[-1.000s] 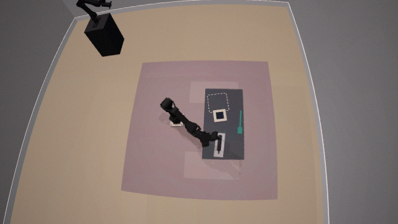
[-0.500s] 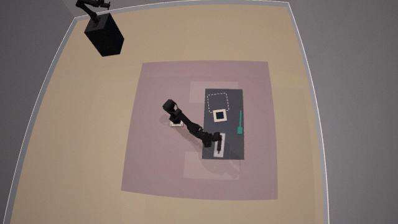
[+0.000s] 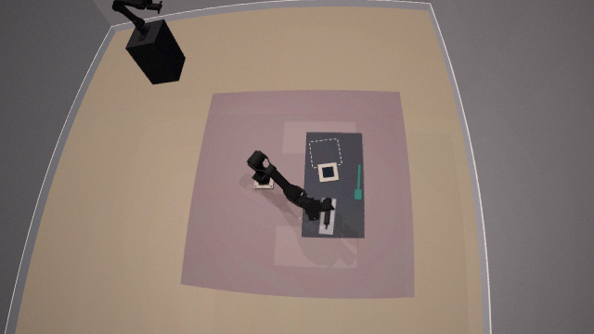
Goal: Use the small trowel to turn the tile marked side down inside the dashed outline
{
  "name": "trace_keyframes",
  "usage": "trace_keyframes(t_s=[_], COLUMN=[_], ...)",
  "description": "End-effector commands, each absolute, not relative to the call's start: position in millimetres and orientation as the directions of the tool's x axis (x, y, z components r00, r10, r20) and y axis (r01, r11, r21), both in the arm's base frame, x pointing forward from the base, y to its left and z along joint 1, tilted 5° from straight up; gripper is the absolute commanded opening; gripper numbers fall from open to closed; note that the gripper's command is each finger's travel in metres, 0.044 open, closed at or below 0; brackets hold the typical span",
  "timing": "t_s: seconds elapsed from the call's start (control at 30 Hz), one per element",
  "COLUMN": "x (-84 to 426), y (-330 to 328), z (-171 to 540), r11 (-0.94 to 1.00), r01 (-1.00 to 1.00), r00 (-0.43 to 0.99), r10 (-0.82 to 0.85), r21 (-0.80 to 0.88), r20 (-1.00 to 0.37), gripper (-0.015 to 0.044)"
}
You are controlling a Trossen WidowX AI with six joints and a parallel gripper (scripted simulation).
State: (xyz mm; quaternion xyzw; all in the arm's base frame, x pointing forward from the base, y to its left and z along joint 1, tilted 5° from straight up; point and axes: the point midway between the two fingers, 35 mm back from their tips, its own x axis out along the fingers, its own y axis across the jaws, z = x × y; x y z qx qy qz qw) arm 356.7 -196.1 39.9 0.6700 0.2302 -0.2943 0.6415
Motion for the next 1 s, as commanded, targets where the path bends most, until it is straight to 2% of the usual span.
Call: trace_keyframes(t_s=[0.0, 0.23, 0.4, 0.97], x=[362.8, 369.0, 369.0, 369.0], y=[-197.7, -197.4, -197.4, -197.4], z=[37.9, 31.9, 31.9, 31.9], r11=[-0.072, -0.074, -0.074, -0.074], r01=[0.681, 0.680, 0.680, 0.680], r00=[0.725, 0.726, 0.726, 0.726], r10=[-0.074, -0.073, -0.073, -0.073], r21=[0.728, 0.729, 0.729, 0.729], r20=[-0.685, -0.684, -0.684, -0.684], gripper=[0.0300, 0.0300, 0.0169, 0.0055])
